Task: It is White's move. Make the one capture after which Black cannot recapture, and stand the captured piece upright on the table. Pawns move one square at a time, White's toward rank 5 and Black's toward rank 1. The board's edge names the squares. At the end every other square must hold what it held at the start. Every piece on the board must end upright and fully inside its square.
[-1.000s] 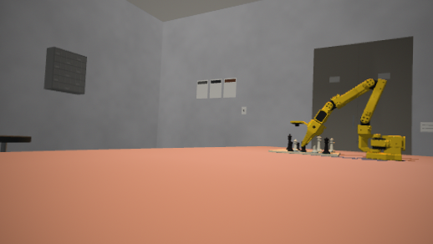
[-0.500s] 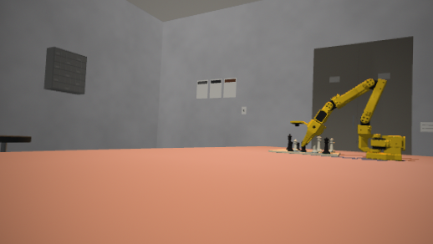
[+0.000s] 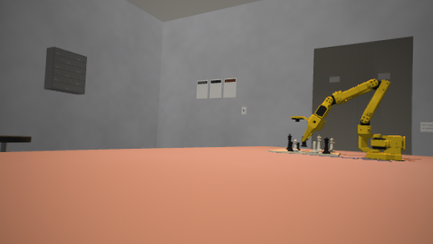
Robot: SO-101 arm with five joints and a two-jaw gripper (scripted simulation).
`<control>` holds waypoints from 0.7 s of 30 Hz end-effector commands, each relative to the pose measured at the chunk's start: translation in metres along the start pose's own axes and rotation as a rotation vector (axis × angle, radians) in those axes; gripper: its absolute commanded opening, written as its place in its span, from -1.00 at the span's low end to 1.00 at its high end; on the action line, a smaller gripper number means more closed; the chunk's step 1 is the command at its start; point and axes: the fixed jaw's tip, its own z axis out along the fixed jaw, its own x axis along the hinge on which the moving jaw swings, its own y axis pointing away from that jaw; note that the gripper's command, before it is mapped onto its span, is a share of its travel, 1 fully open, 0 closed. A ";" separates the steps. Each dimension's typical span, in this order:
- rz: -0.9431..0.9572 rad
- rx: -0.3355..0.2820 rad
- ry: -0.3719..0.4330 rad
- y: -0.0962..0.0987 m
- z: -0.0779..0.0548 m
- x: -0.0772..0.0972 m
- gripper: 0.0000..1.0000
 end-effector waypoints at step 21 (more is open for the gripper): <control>0.000 0.003 -0.006 -0.002 -0.044 -0.026 -1.00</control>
